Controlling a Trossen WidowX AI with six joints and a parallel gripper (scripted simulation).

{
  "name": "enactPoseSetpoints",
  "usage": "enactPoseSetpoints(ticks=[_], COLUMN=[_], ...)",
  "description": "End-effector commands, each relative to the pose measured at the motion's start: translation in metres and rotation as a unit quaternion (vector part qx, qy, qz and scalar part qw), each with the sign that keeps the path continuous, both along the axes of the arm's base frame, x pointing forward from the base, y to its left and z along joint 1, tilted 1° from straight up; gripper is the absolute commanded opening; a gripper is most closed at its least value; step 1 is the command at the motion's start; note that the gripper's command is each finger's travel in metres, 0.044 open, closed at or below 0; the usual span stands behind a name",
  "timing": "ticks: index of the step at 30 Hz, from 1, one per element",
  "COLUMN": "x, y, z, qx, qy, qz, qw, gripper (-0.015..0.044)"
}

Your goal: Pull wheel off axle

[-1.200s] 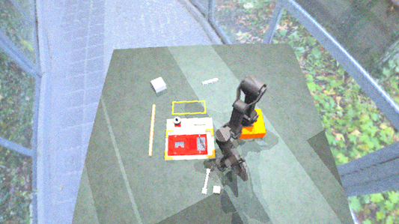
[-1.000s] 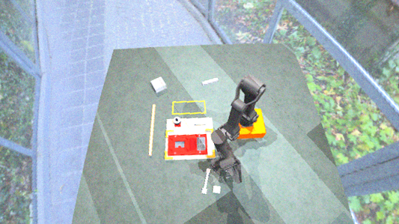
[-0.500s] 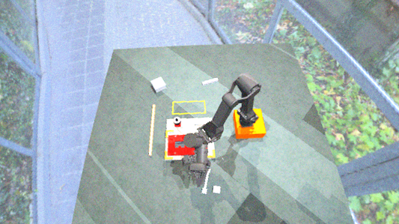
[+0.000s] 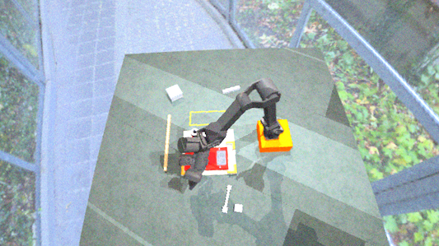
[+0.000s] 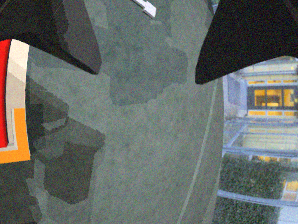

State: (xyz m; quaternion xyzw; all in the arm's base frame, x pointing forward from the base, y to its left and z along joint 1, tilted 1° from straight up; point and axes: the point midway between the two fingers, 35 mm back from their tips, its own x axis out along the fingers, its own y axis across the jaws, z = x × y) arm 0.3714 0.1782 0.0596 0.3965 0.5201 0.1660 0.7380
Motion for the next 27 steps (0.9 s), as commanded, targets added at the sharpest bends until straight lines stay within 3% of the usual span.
enactPoseSetpoints(ticks=[1,16,22,27], x=[0.030,0.009,-0.013,-0.014], y=[-0.071,-0.192,-0.231,-0.232], z=[0.001,0.024,0.042,0.043], qx=[-0.146,-0.351,-0.400,-0.401], qy=[0.004,0.103,0.154,0.156], qz=[-0.015,0.054,0.106,0.108], qw=[0.989,0.929,0.897,0.896], gripper=[0.0300,0.0300,0.0300,0.0300])
